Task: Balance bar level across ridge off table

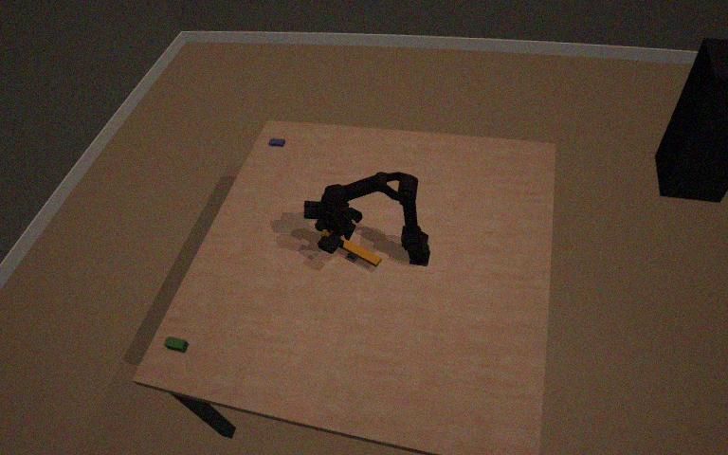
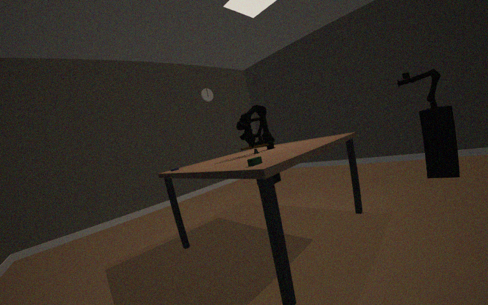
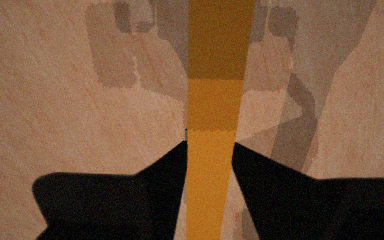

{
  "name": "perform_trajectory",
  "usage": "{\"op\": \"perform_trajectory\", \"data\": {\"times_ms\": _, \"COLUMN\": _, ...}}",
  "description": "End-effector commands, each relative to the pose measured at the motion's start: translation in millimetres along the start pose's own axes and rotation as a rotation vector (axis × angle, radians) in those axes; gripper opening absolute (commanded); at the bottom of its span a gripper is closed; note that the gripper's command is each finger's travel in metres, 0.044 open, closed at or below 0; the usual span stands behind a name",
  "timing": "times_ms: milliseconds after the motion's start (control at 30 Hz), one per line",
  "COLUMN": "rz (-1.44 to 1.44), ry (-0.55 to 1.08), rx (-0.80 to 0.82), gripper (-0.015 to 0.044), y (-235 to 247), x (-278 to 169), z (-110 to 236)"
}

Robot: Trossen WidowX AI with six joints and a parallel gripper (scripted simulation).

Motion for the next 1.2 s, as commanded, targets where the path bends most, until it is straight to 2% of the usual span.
{"op": "perform_trajectory", "data": {"times_ms": 0, "rz": -0.003, "ry": -0.001, "rx": 0.000, "gripper": 0.0000, "y": 0.0, "x": 0.0, "z": -0.7}}
{"op": "perform_trajectory", "data": {"times_ms": 1167, "rz": -0.003, "ry": -0.001, "rx": 0.000, "gripper": 0.0000, "y": 0.0, "x": -0.2, "z": -3.7}}
Point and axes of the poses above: the point midway between the two fingers, 35 mm back from their tips, its own z axis back along the fingers, its own y axis across the jaws, x = y × z, the point moved 5 cm from there along z, back along the fingers, and after that the axes turned 13 degrees about z, right-handed, at the moved point
